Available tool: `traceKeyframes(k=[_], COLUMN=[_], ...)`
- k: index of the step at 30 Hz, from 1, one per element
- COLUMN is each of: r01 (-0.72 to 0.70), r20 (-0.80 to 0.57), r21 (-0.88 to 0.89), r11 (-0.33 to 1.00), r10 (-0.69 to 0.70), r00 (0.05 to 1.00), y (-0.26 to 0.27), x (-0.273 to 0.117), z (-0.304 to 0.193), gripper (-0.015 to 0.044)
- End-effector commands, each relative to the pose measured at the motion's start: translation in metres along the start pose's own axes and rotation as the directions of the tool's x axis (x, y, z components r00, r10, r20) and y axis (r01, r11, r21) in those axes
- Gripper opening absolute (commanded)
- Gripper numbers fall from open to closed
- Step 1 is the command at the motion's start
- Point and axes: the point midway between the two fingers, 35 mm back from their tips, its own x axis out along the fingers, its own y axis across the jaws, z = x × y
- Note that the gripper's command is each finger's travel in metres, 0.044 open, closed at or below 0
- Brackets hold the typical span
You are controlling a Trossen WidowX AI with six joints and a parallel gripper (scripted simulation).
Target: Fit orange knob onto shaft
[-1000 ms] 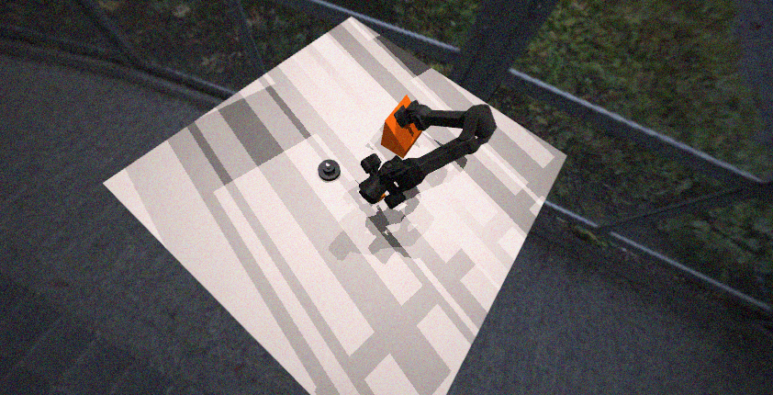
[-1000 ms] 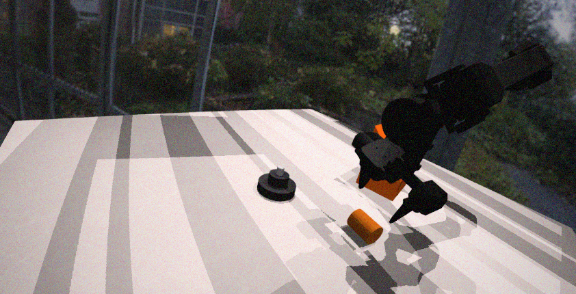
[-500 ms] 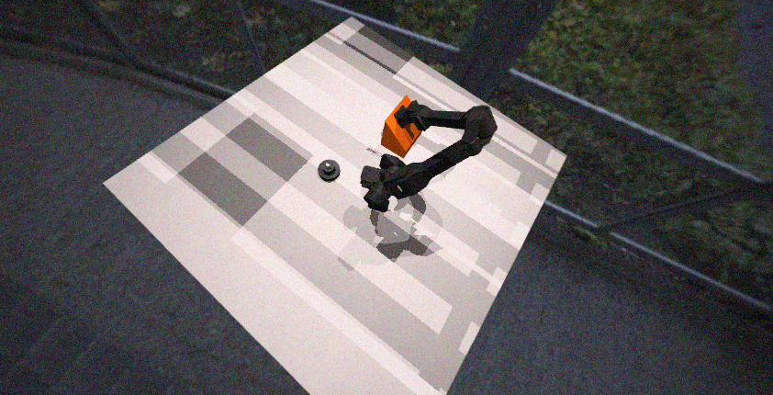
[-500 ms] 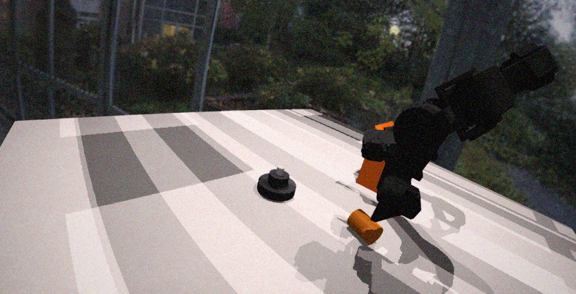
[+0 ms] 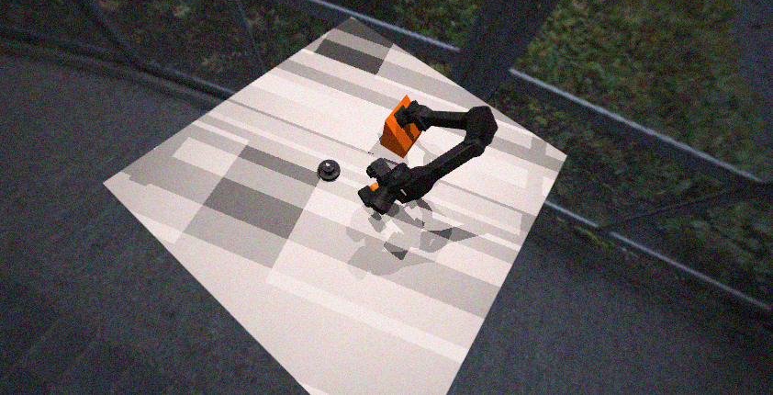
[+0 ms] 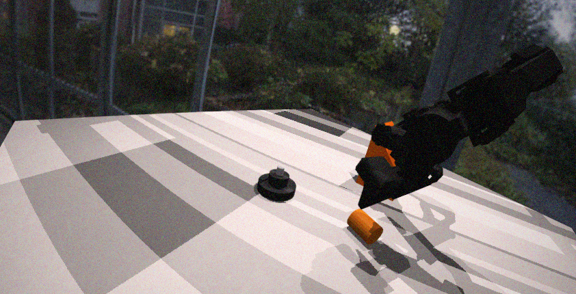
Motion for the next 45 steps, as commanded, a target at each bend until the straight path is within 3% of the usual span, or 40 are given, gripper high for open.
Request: traceKeyframes(k=[1, 6, 39, 45], r01=[-0.004, -0.003, -0.003, -0.003], r20=[0.007, 0.007, 0.005, 0.005], r21=[0.033, 0.033, 0.033, 0.033], r11=[0.999, 0.999, 0.999, 0.999], r10=[0.004, 0.003, 0.002, 0.002], r00=[1.000, 1.000, 1.000, 1.000], y=[0.001, 0.001, 0.001, 0.001], x=[-0.001, 0.020, 0.064, 0.064], z=[0.000, -0.008, -0.024, -0.024], gripper=[0.0440, 0.0440, 0.0440, 0.0282])
